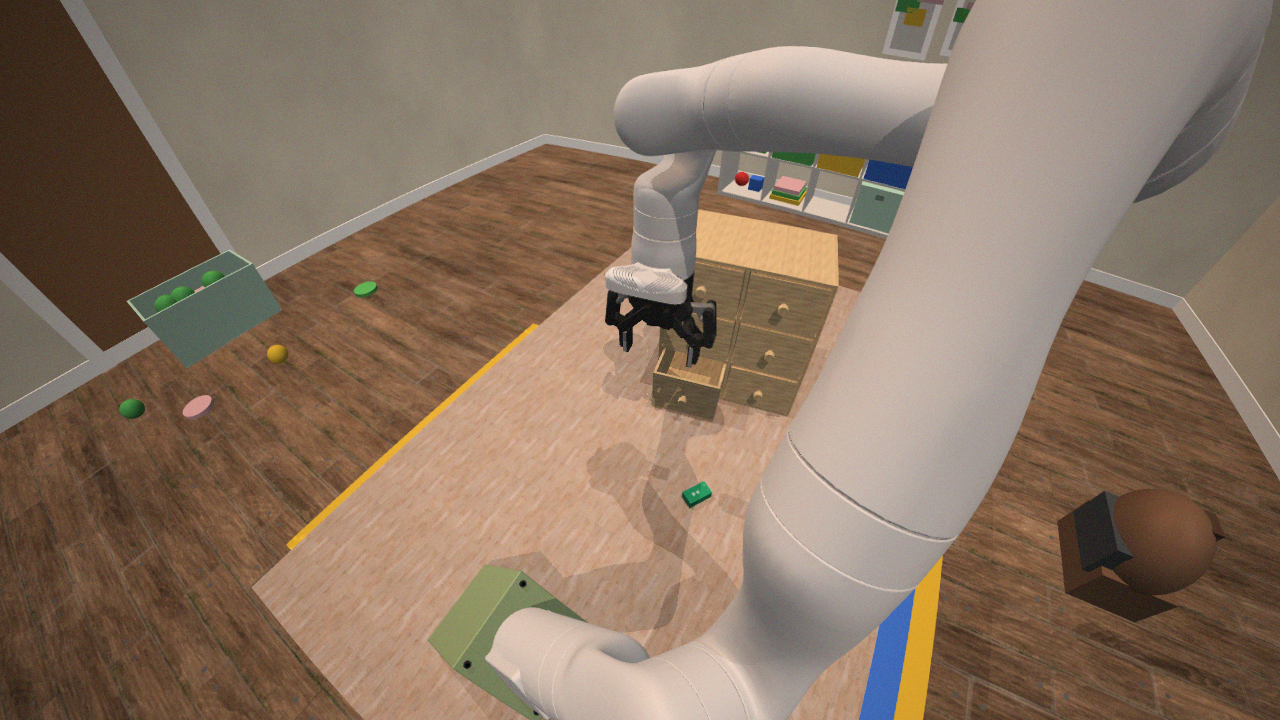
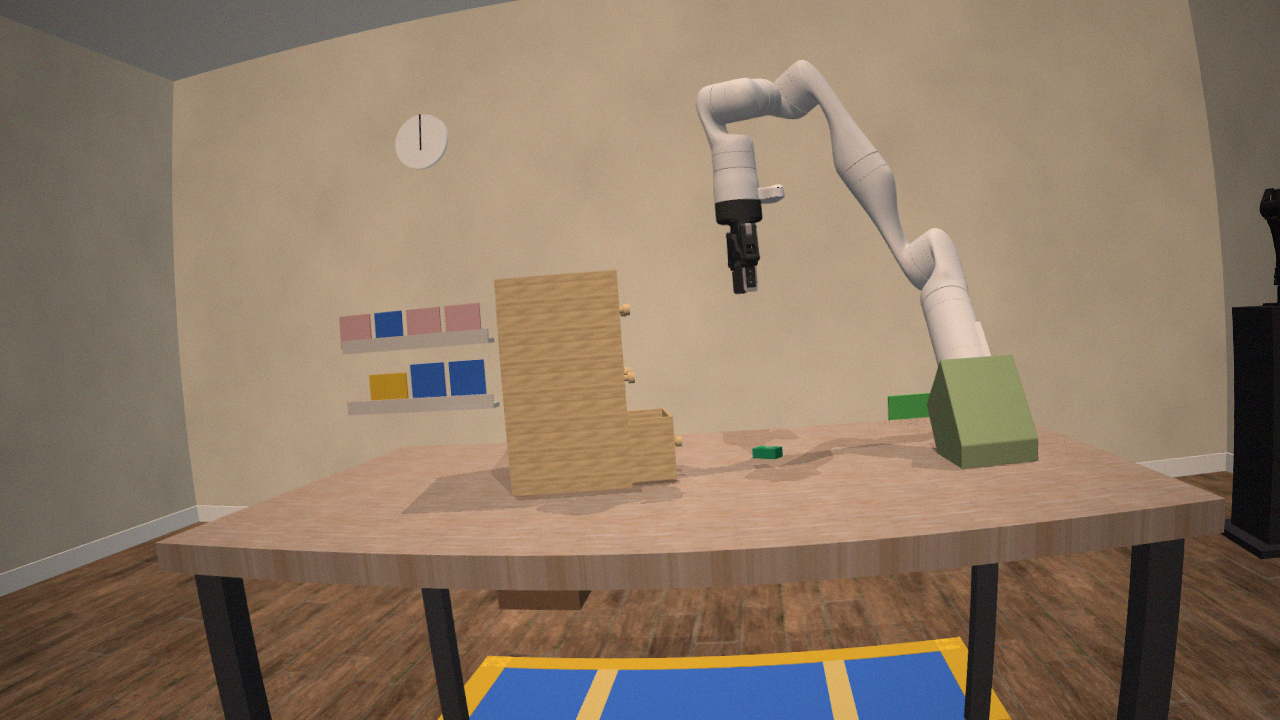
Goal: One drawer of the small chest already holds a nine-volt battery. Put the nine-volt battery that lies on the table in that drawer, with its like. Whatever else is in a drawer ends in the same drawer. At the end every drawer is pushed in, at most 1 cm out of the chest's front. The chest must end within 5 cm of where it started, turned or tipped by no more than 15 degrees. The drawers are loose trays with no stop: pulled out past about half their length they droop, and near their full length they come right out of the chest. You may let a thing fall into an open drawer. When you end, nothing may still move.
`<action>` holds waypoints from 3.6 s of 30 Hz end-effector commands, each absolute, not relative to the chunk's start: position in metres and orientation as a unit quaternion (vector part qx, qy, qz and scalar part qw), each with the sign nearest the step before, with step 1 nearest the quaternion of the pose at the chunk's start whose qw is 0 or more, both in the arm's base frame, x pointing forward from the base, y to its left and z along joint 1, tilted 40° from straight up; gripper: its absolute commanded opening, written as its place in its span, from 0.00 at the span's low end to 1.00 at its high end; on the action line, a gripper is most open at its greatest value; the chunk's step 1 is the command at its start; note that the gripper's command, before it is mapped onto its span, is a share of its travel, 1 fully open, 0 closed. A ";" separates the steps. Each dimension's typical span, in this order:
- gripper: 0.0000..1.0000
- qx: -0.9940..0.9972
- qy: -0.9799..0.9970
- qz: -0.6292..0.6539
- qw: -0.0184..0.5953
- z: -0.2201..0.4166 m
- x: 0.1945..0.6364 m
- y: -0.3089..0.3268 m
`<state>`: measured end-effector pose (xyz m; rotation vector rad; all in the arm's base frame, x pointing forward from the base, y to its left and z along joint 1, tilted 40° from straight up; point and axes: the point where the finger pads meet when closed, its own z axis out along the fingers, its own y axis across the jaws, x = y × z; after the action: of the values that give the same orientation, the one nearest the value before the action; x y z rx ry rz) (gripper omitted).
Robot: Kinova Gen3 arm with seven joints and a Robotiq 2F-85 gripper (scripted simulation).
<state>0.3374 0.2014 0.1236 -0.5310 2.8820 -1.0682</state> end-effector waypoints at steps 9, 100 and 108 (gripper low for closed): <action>1.00 -0.165 0.927 -0.338 0.015 0.140 0.289 0.181; 1.00 -0.283 0.857 -0.259 0.345 0.072 0.349 0.128; 1.00 -0.287 0.856 -0.246 0.353 0.067 0.351 0.130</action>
<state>0.3512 0.1327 0.0691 -0.7461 2.2158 -0.6396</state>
